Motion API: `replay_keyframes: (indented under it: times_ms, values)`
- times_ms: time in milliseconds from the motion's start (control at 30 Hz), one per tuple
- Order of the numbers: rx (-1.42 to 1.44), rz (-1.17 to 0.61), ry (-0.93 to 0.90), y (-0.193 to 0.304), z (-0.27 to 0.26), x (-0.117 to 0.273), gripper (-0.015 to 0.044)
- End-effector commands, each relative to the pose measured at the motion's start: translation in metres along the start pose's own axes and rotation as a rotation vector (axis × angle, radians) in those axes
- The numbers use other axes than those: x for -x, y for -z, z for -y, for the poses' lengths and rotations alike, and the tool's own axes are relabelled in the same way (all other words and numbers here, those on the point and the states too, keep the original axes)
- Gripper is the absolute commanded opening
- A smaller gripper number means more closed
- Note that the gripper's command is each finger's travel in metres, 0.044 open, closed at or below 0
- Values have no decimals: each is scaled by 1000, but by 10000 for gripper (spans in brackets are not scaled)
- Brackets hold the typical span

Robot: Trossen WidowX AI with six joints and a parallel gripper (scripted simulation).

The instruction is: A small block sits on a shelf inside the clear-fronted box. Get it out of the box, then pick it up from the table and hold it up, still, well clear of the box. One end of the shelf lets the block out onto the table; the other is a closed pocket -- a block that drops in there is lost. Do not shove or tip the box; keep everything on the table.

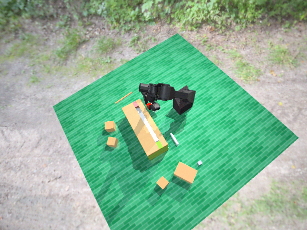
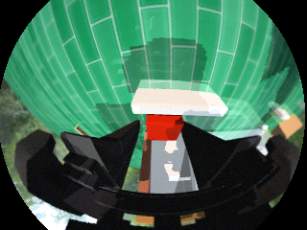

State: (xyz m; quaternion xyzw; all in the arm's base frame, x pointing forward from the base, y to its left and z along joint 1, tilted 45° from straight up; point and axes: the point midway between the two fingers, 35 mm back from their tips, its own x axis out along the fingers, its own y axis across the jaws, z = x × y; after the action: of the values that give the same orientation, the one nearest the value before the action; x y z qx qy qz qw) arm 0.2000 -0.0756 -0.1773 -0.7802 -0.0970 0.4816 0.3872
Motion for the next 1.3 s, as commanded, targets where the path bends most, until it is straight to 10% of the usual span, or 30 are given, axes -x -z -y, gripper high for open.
replay_keyframes:
  times_ms: [0,333,1267]
  values:
    - [-3,0,5,-1,1,-1,206]
    - [1,1,5,0,1,2,2]
    - [-187,-27,-97,54,5,97,0]
